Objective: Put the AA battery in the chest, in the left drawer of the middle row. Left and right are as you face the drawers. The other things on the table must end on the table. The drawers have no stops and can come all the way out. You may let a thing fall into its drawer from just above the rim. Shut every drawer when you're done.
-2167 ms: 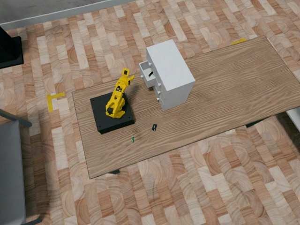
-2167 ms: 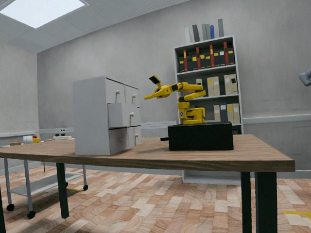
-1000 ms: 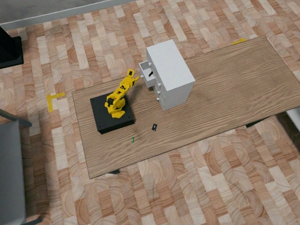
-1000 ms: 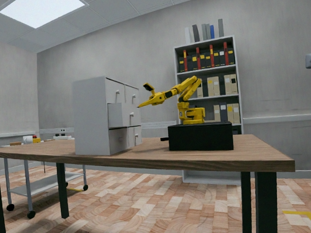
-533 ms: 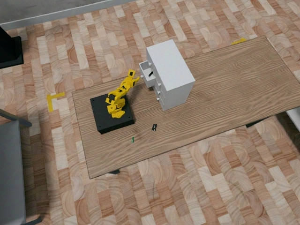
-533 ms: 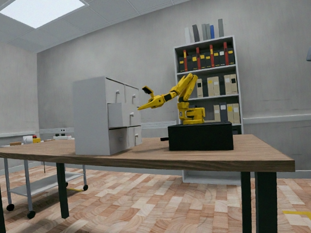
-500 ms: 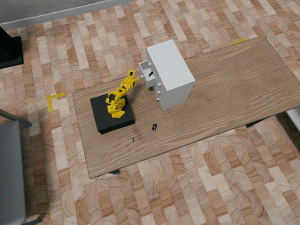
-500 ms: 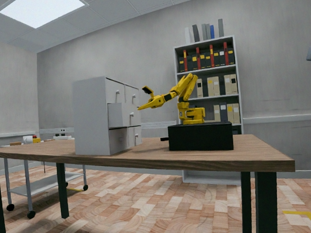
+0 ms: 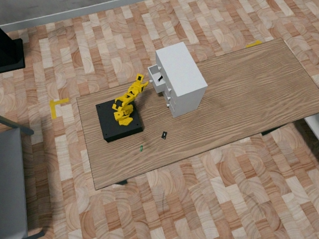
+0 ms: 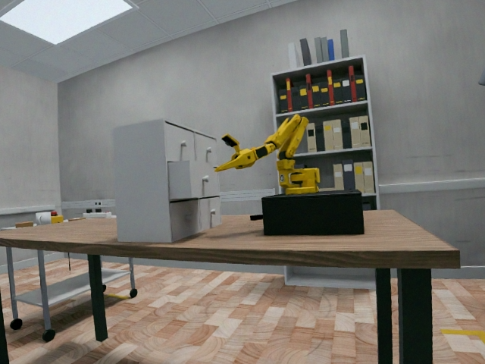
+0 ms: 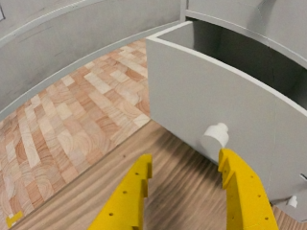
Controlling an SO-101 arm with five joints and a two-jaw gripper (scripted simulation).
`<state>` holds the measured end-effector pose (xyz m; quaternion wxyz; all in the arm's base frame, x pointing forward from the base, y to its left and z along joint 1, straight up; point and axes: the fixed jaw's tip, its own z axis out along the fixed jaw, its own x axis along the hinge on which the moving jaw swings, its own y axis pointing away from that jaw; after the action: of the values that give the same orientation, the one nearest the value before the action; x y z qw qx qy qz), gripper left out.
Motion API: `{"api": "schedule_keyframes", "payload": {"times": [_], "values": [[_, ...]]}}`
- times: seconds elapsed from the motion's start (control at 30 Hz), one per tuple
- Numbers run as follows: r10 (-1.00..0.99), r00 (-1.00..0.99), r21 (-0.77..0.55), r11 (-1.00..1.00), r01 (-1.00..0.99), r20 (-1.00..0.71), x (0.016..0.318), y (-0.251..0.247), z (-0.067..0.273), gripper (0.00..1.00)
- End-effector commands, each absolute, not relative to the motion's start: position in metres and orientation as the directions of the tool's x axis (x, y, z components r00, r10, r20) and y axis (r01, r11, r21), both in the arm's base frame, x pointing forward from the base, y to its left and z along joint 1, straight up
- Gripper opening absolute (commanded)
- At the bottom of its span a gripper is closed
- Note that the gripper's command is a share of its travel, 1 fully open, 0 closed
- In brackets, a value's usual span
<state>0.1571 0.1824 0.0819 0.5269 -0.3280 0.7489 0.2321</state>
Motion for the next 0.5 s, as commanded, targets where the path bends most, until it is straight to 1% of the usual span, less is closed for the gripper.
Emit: {"api": "schedule_keyframes", "payload": {"times": [0.0,0.47], "values": [[-0.241,-0.246,0.013,0.688,-0.725,-0.939,0.1585,0.1799,0.0794,0.21],[-0.239,-0.248,0.014,0.694,-0.720,-0.939,0.1594,0.1783,0.0774,0.21]]}}
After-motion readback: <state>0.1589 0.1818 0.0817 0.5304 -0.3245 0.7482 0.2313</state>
